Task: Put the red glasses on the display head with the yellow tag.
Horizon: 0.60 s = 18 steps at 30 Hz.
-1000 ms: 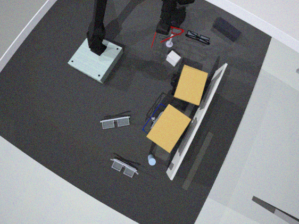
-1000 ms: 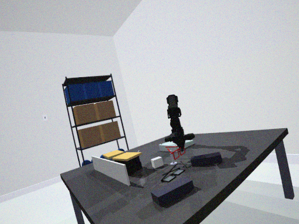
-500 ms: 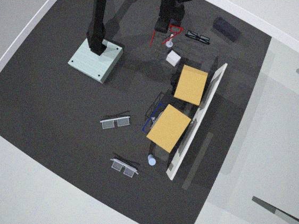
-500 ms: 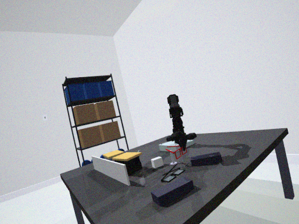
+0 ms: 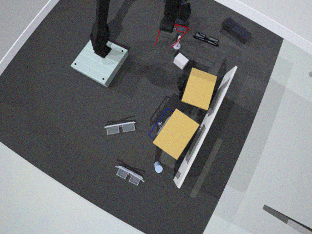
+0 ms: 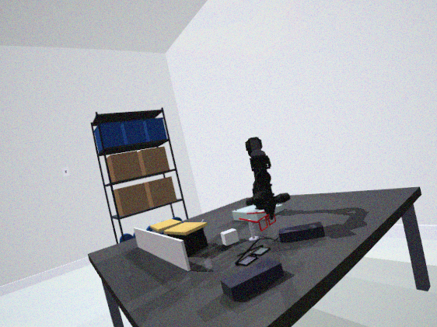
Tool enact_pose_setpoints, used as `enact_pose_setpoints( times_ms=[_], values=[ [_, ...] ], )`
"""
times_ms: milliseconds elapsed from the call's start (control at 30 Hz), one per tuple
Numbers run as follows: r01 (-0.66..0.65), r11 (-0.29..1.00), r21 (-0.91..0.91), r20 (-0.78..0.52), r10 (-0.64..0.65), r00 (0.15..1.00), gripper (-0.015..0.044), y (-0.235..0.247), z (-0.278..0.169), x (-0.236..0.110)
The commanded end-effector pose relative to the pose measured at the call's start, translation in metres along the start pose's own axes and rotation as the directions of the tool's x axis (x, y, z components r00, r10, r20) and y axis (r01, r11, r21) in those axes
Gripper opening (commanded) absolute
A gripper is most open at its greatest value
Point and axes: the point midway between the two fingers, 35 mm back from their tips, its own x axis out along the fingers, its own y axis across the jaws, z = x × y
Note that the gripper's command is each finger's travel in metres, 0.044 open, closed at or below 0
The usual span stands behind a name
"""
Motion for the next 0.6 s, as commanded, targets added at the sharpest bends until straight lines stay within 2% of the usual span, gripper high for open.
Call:
enact_pose_setpoints(
  times_ms=[0,567],
  values=[
    [-0.003,1.0,0.0,-0.007,0.003,1.0,0.0,0.003,-0.006,0.001],
    [-0.004,1.0,0.0,-0.008,0.004,1.0,0.0,0.007,-0.019,0.001]
  ],
)
